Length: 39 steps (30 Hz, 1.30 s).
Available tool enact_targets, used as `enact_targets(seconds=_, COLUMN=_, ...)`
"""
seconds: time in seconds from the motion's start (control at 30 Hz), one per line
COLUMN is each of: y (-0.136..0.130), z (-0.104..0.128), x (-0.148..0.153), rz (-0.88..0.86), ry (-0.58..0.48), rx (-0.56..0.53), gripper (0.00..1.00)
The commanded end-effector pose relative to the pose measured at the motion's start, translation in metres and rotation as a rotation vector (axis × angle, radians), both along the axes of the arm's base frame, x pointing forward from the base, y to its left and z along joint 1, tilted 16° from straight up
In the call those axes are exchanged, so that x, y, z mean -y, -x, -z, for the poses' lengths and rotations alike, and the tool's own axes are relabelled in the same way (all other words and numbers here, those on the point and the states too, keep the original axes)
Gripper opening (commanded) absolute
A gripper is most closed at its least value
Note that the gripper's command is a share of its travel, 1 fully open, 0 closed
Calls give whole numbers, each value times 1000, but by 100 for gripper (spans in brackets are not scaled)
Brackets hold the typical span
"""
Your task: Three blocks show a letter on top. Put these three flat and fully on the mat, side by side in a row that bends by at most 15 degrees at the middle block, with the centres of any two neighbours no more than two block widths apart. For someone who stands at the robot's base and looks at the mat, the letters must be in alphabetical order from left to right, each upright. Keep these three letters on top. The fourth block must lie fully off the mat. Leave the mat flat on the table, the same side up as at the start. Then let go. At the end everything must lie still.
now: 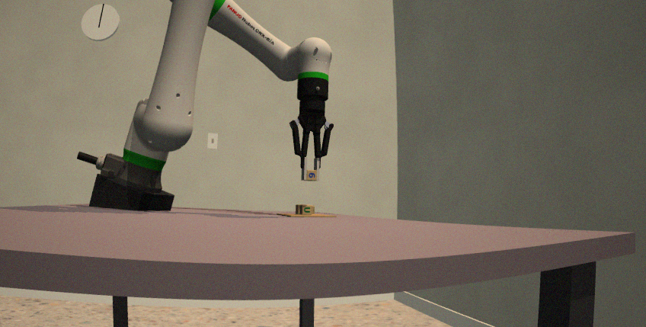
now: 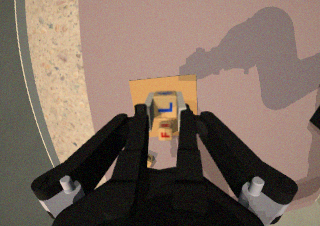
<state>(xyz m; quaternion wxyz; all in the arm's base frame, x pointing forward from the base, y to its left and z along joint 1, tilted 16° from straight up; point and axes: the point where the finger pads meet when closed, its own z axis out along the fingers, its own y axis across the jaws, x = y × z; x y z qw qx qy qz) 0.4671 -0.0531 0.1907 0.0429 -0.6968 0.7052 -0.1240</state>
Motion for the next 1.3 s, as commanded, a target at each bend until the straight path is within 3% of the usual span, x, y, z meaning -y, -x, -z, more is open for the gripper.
enact_targets(seconds=0.0, y=-4, z=0, x=-7, rz=22, ry=14, rx=1, gripper=16)
enact_targets(seconds=0.37, y=-5, z=1, x=-6, rz=22, ry=14, rx=1, gripper=16)
enact_targets(seconds=0.67, y=-8, z=16, x=-4, rz=22, ry=14, rx=1, gripper=16)
enact_targets(seconds=1.1, y=-22, z=73, x=4, rz=22, ry=14, rx=1, gripper=16)
enact_targets(seconds=1.27, y=-24, z=83, x=5, rz=22, ry=14, rx=1, gripper=16)
